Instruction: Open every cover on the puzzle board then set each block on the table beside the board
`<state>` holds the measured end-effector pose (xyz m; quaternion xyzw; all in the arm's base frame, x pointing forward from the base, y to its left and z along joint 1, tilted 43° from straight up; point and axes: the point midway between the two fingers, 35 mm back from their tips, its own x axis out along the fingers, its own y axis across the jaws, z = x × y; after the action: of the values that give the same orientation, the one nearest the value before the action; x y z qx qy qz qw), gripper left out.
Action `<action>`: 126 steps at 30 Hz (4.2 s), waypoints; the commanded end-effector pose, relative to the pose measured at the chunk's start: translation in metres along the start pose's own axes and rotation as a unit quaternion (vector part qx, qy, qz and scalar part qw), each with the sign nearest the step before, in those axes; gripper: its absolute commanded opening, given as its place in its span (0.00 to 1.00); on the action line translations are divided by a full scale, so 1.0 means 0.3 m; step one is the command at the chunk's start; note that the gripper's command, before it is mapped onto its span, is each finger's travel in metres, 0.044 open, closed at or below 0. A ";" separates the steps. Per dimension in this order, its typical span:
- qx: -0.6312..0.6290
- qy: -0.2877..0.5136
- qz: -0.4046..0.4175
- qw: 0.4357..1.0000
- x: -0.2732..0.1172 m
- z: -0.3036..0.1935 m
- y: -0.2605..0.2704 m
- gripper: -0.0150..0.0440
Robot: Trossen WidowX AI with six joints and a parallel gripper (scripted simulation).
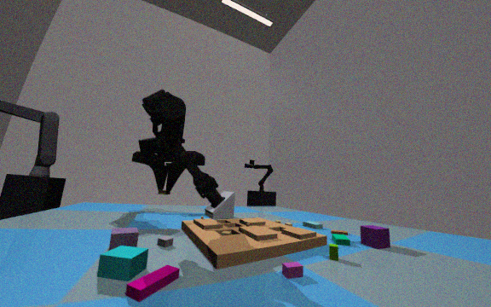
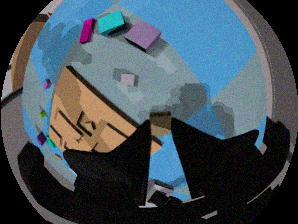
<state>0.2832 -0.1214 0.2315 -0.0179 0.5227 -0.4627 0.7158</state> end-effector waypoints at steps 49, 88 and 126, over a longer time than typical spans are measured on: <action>-0.002 0.001 -0.003 1.000 0.258 0.006 -0.015 0.39; 0.000 -0.003 -0.006 1.000 0.299 0.005 -0.025 1.00; -0.016 0.009 0.007 1.000 0.101 -0.067 0.272 0.25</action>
<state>0.3151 -0.0959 0.1698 -0.0222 0.5316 -0.4523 0.7158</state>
